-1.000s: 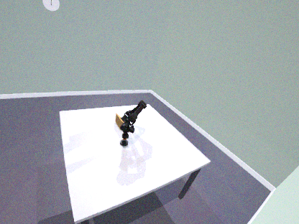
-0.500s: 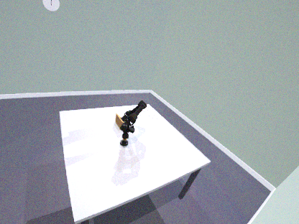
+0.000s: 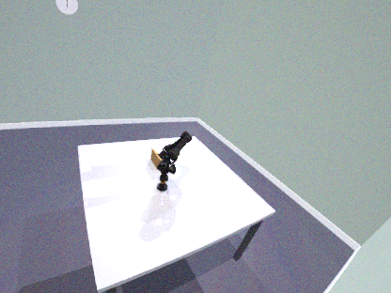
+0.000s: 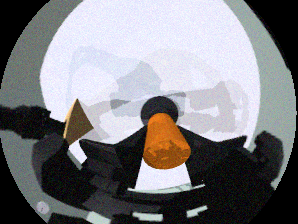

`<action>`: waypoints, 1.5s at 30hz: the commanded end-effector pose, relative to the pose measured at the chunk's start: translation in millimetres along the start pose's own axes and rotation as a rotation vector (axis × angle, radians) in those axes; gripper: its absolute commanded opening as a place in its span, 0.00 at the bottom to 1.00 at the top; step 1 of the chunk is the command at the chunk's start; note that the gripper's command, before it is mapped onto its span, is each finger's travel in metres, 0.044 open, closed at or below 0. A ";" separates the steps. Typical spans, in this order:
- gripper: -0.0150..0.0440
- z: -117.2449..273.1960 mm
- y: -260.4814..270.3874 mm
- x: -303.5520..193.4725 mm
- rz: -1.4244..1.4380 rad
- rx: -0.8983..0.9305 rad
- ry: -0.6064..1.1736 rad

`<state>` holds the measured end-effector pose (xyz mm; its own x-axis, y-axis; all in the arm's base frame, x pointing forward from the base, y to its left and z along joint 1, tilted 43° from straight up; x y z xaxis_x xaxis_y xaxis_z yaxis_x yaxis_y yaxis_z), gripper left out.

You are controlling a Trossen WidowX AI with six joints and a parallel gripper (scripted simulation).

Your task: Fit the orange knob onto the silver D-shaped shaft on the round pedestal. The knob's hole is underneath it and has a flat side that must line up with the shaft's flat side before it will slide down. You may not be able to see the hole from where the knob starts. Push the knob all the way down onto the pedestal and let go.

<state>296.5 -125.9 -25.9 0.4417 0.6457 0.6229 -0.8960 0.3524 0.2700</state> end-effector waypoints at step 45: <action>0.25 5.0 -2.9 0.5 0.265 -0.002 0.001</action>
<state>297.8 -127.6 -24.2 0.2366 0.7060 0.6676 -0.9706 0.2030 0.1293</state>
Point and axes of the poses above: the point midway between the two fingers, 35 mm back from their tips, its own z axis back along the fingers, its own y axis across the jaws, x = y × z, the point moved 2 cm from there along z, back along the fingers, and after that the axes turned 1 degree about z, right-handed, at the moved point
